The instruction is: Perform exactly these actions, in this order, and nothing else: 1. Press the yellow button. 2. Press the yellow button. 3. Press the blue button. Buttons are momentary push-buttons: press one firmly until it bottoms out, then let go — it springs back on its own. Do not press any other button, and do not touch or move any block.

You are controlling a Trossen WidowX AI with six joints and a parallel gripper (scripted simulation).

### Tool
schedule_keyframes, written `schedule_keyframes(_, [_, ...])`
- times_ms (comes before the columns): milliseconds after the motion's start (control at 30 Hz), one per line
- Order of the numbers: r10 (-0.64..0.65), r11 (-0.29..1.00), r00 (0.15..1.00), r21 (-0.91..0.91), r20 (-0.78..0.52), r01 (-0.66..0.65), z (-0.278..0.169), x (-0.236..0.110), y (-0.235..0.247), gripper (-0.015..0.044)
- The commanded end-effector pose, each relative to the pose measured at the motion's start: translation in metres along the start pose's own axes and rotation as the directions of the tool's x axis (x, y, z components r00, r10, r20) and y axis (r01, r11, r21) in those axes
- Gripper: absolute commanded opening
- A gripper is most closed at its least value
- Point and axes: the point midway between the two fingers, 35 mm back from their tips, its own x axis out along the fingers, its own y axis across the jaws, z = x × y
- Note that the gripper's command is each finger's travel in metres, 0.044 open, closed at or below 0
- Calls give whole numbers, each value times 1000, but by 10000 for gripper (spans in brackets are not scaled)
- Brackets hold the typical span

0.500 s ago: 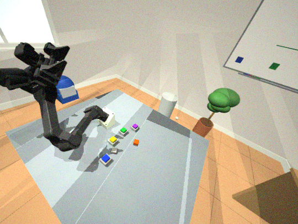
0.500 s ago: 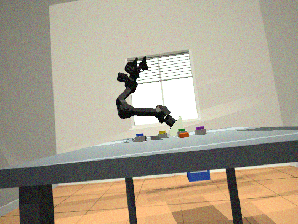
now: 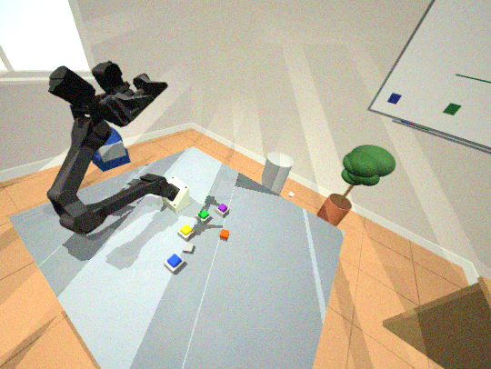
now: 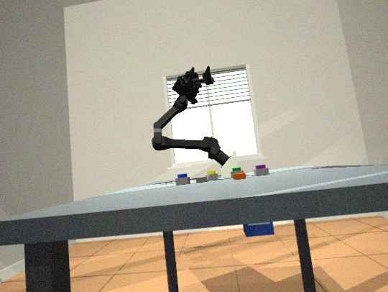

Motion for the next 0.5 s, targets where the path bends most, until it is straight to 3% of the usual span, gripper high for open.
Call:
schedule_keyframes(0, [-49,996,987,-86,-151,36,-41,39,7,400])
schedule_keyframes(133, [-104,987,934,-147,-343,56,-97,68,2,400])
schedule_keyframes(267, [-164,981,824,-177,-542,79,-155,83,-14,400])
schedule_keyframes(467, [-242,970,547,-191,-802,149,-238,74,-48,400])
